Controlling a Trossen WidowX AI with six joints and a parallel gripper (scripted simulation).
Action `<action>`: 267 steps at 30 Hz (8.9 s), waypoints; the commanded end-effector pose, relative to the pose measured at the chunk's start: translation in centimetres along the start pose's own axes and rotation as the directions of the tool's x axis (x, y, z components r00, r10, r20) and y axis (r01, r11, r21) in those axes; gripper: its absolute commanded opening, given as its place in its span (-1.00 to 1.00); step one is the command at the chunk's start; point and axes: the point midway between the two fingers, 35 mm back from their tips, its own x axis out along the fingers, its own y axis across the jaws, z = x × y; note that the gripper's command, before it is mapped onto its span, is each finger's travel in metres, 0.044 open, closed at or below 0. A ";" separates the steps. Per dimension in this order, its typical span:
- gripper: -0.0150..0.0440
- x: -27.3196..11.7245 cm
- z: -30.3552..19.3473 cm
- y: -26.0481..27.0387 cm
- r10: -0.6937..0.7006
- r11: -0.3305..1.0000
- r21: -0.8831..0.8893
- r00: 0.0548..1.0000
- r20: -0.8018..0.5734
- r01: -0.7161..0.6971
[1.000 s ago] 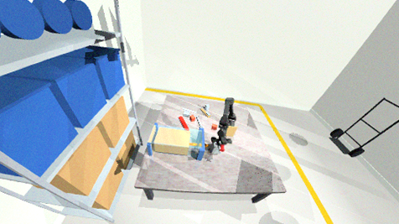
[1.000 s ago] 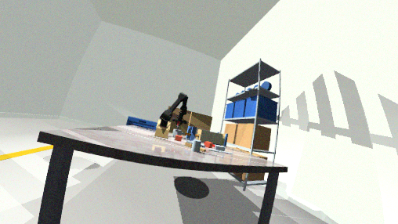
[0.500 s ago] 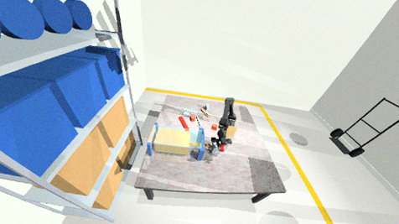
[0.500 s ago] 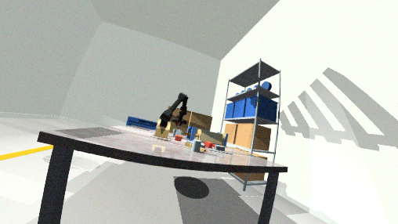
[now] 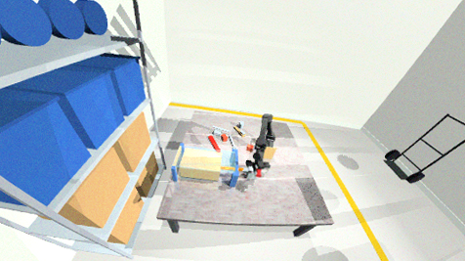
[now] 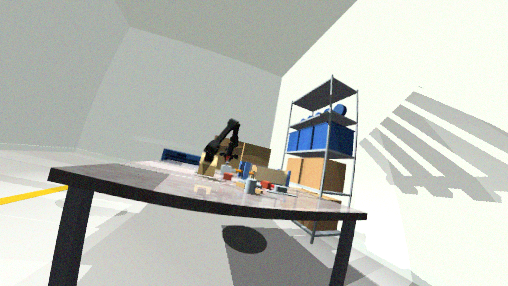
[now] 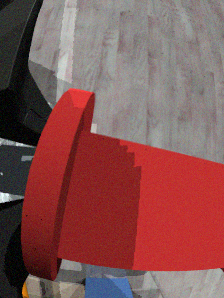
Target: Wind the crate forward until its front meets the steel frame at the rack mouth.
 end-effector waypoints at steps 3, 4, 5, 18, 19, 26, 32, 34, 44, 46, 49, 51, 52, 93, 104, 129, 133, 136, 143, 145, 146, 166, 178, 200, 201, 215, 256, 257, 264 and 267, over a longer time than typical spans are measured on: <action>-0.49 0.1 0.0 0.0 -0.002 1.000 -0.004 1.000 0.001 0.002; -0.49 0.1 0.0 0.0 -0.002 1.000 -0.004 1.000 0.001 0.002; -0.49 0.2 0.0 0.0 -0.002 1.000 -0.004 1.000 0.001 0.002; -0.49 0.5 -0.2 0.0 -0.002 1.000 -0.004 1.000 0.001 0.002; -0.49 0.5 -0.2 0.0 -0.002 1.000 -0.004 1.000 0.001 0.002; -0.49 0.7 -0.3 0.0 -0.003 1.000 -0.004 1.000 0.001 0.003; -0.49 0.8 -0.3 0.0 -0.003 1.000 -0.004 1.000 0.001 0.003; -0.49 0.8 -0.4 0.0 -0.003 1.000 -0.004 1.000 0.001 0.003; -0.49 1.1 -0.5 0.0 -0.003 1.000 -0.004 1.000 0.001 0.003; -0.49 1.1 -0.5 0.0 -0.003 1.000 -0.004 1.000 0.001 0.003; -0.49 1.2 -0.5 0.0 -0.003 1.000 -0.004 1.000 0.001 0.003; -0.49 1.2 -0.5 0.0 -0.003 1.000 -0.004 1.000 0.001 0.003; -0.49 1.2 -0.5 0.0 -0.003 1.000 -0.004 1.000 0.001 0.003; -0.49 2.0 -1.0 -0.8 -0.062 0.989 0.137 0.998 -0.005 0.062; -0.49 2.4 -1.1 -0.6 -0.044 0.994 0.097 0.999 -0.003 0.044; 0.75 2.5 -1.2 -0.7 -0.056 0.991 0.123 0.998 -0.003 0.056; 1.00 2.5 -1.2 -0.7 -0.056 0.991 0.123 0.998 -0.003 0.056; 1.00 2.4 -1.0 -0.8 -0.053 0.991 0.123 0.999 -0.013 0.054; 1.00 -0.4 1.5 -1.3 -0.023 0.991 0.127 0.991 -0.135 0.040; 1.00 -1.6 2.2 -1.3 -0.016 0.991 0.128 0.984 -0.178 0.039; 1.00 -2.2 2.5 -1.3 -0.013 0.991 0.129 0.980 -0.199 0.040; 0.73 -9.2 4.2 -0.4 -0.007 0.991 0.119 0.925 -0.380 0.057; -0.33 -9.2 4.2 -0.4 -0.007 0.991 0.119 0.925 -0.380 0.057; -0.49 -9.2 4.1 -0.4 -0.008 0.991 0.118 0.916 -0.401 0.060; -0.49 -9.2 4.1 -0.4 -0.008 0.991 0.118 0.916 -0.401 0.060; -0.49 -9.2 4.1 -0.4 -0.008 0.991 0.118 0.916 -0.401 0.060; 1.00 -5.0 7.5 -0.5 -0.091 0.980 0.178 0.996 0.015 0.087; 1.00 -4.8 7.4 -0.5 -0.091 0.980 0.178 0.996 0.015 0.087; 1.00 -3.8 7.0 -0.6 -0.091 0.980 0.178 0.996 0.015 0.087; 1.00 -3.3 6.8 -0.6 -0.091 0.980 0.179 0.996 0.015 0.087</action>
